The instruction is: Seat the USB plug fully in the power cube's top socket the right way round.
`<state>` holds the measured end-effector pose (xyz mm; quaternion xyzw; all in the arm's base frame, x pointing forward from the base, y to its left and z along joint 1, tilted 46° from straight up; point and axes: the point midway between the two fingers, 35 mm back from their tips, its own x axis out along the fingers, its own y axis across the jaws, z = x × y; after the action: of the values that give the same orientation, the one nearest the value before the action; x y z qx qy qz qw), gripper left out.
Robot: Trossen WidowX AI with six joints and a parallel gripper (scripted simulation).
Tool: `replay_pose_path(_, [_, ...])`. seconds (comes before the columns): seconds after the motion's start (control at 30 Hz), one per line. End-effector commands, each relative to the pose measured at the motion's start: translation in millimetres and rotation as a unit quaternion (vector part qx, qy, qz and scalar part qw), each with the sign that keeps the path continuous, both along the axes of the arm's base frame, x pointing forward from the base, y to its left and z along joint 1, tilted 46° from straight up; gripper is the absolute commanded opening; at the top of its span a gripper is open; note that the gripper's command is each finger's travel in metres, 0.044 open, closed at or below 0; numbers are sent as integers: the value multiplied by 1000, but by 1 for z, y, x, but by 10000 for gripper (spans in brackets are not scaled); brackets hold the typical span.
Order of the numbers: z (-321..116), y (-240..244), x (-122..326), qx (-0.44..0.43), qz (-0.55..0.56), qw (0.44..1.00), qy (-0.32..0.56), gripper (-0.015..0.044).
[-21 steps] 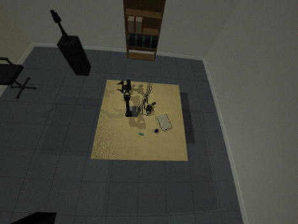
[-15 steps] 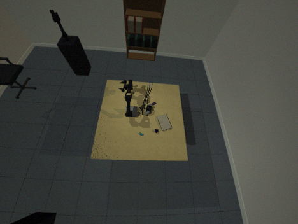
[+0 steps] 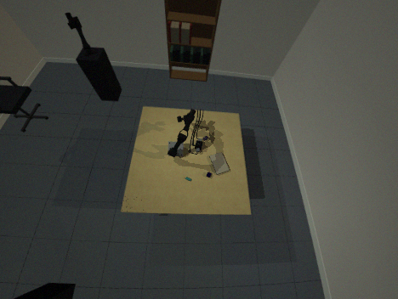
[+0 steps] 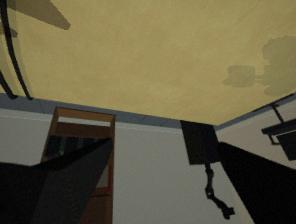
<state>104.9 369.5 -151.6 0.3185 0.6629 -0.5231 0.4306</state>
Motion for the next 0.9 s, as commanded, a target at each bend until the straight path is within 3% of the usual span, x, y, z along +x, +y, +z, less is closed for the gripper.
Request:
replay_pose_path(0.0, [26,-40,59,-96,-45,991,-81,440])
replay_pose_path(0.4, [160,-205,194,-382,-96,877,-276,440])
replay_pose_path(0.87, [165,-215,194,-389,-96,872,-280,440])
